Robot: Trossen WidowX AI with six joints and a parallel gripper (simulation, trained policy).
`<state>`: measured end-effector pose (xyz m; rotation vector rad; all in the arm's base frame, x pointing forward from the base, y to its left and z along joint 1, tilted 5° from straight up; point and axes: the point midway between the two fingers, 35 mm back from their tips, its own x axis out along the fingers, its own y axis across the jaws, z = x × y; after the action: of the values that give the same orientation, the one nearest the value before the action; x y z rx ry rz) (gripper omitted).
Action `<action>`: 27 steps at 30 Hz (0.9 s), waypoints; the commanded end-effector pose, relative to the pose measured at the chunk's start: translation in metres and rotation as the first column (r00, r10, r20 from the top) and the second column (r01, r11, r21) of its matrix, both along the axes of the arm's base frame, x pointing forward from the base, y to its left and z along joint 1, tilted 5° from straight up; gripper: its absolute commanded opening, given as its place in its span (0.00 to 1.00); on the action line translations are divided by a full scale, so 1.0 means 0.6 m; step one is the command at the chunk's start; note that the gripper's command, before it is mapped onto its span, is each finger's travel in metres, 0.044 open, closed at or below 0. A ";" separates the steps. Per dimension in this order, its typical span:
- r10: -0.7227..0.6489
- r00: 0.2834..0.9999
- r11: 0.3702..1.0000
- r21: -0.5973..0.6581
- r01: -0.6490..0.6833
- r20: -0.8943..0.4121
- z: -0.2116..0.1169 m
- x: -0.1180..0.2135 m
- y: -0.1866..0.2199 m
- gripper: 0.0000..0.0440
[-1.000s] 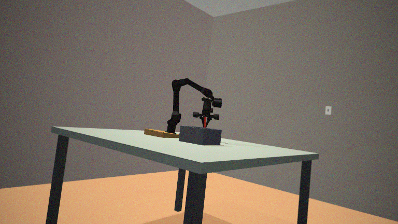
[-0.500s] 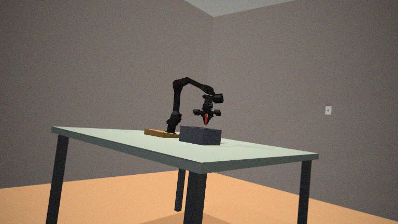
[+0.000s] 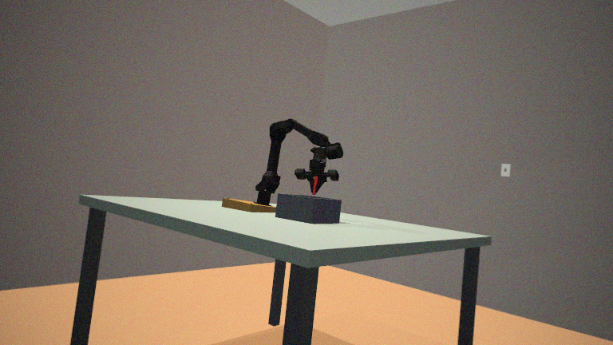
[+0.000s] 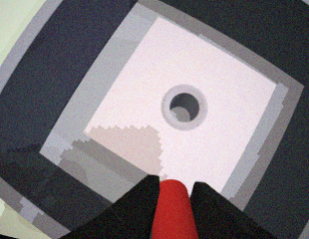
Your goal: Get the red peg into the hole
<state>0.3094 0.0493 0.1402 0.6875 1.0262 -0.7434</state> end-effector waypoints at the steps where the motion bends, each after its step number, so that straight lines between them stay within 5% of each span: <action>1: 0.011 1.000 1.000 -0.002 -0.011 -0.003 -0.007 0.015 -0.015 0.00; 19: 0.165 0.981 0.986 0.023 -0.164 -0.098 -0.075 0.049 -0.062 0.01; 27: 0.198 0.970 0.980 0.059 -0.192 -0.139 -0.096 0.054 -0.068 0.37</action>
<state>0.3397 0.0102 0.0861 0.5597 1.2114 -0.6082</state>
